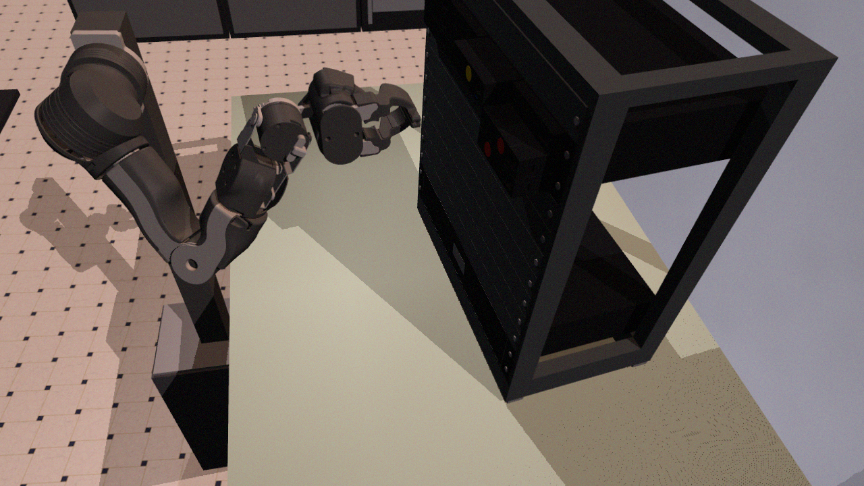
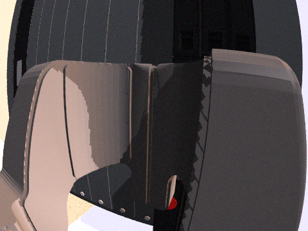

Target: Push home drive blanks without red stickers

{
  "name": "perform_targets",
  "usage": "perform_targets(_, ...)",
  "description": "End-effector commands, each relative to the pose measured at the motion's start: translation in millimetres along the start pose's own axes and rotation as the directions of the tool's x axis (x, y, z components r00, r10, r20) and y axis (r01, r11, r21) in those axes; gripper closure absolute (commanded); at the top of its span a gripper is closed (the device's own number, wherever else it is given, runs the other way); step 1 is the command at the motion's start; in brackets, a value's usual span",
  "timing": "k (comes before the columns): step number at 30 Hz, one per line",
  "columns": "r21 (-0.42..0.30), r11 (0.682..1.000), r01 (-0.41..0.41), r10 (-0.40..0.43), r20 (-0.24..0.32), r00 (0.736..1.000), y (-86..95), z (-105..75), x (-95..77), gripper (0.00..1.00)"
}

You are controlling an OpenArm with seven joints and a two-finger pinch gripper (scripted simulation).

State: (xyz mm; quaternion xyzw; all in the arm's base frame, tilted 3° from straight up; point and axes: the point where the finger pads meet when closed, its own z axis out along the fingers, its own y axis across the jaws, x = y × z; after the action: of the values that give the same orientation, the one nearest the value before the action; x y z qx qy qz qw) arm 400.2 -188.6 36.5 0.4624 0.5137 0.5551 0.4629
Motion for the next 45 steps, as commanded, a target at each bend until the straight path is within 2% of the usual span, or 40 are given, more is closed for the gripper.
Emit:
perform_targets(1, 0.009, 1.0, -0.009, 0.009, 0.002, 1.0, -0.7, -2.9, -0.9, 1.0)
perform_targets(8, 0.009, 1.0, -0.009, 0.009, 0.003, 1.0, 0.0, -5.9, -1.4, 1.0)
perform_targets(13, 0.01, 1.0, -0.01, 0.01, 0.005, 1.0, 7.8, -6.1, -3.1, 1.0)
perform_targets(21, 0.01, 1.0, -0.01, 0.01, 0.004, 1.0, 47.3, -7.7, -8.0, 1.0)
perform_targets(30, 0.01, 1.0, -0.01, 0.01, 0.004, 1.0, 51.6, -5.4, -8.6, 1.0)
perform_targets(33, 0.009, 1.0, -0.01, 0.01, 0.005, 1.0, 51.5, 7.0, -8.6, 1.0)
perform_targets(40, 0.009, 1.0, -0.01, 0.01, 0.005, 1.0, 51.2, 51.6, -8.9, 1.0)
perform_targets(45, 0.008, 1.0, -0.009, 0.009, 0.004, 1.0, 51.4, 57.2, -8.4, 1.0)
